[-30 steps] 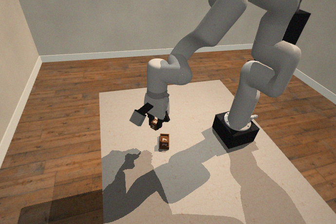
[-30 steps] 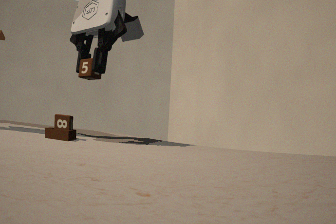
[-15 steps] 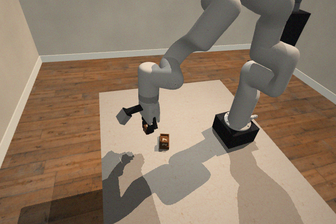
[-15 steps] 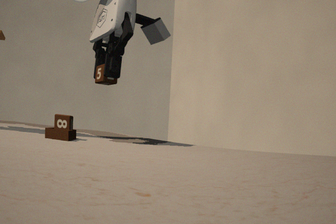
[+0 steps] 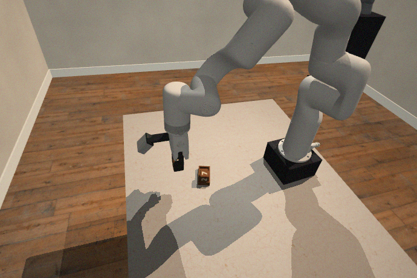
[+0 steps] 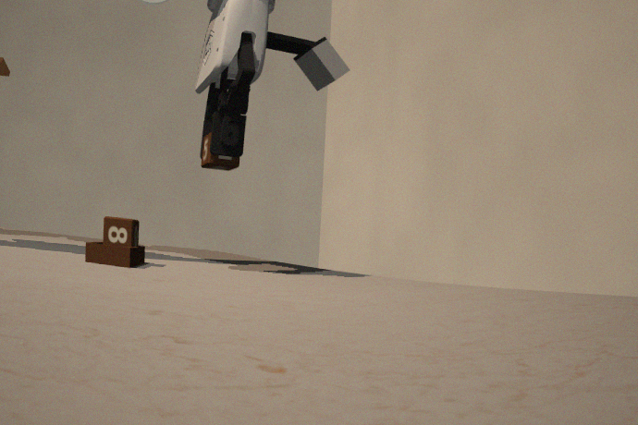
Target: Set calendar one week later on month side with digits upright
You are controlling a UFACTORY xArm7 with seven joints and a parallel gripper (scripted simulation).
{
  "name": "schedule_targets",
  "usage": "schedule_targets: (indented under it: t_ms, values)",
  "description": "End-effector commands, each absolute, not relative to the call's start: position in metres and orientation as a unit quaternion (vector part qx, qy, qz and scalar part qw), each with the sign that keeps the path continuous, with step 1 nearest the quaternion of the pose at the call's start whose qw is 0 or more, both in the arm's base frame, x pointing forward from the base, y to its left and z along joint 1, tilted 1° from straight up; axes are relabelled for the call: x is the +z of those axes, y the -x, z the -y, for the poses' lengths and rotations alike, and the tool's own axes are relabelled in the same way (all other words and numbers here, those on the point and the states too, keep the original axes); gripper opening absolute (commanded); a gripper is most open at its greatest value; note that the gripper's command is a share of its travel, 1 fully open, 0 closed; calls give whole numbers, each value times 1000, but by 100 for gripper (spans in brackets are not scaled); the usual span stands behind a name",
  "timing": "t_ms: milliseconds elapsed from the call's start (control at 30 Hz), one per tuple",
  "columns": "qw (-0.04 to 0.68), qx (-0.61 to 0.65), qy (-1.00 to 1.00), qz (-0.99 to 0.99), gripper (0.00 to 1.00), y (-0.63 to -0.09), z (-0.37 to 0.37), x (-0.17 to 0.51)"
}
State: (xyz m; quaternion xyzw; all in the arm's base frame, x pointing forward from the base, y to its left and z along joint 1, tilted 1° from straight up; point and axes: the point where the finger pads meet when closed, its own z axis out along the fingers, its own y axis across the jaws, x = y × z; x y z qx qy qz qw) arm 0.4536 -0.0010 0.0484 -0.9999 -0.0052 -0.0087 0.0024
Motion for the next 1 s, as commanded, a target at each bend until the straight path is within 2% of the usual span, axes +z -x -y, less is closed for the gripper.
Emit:
schedule_targets:
  t_ms: [0,433,967]
  values:
    - [1,-10,1000,1,29,-456,1,50]
    - [1,-10,1000,1,29,-456,1,44]
    - [1,-10,1000,1,29,-457,0,-14]
